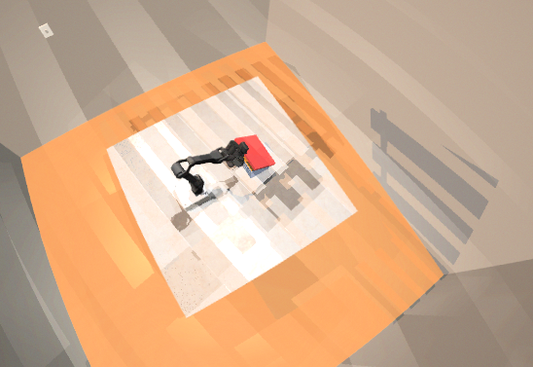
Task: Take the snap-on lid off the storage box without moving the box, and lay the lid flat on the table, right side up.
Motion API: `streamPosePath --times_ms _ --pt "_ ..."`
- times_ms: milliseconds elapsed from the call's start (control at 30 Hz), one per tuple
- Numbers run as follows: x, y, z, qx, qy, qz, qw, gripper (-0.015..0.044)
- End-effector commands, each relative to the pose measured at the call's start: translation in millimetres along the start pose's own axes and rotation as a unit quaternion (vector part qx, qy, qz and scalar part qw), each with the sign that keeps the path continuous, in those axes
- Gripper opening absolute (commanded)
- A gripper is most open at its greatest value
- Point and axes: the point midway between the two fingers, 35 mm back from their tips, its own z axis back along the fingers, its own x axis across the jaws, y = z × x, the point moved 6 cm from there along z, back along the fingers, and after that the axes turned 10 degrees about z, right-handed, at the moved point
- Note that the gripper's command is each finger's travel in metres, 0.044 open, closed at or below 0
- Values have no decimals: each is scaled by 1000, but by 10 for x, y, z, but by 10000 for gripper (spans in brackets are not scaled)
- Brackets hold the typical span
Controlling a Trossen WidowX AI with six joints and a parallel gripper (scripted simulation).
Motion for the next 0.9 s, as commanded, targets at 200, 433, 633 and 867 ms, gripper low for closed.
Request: streamPosePath --times_ms 200,433,633,867 --pt "183 -29 10 1 -4 1 1000 0" --pt "303 -50 10 1 -4 1 1000 0" --pt "388 -64 29 1 -4 2 1000 0" --pt "475 -80 67 1 -4 2 1000 0"
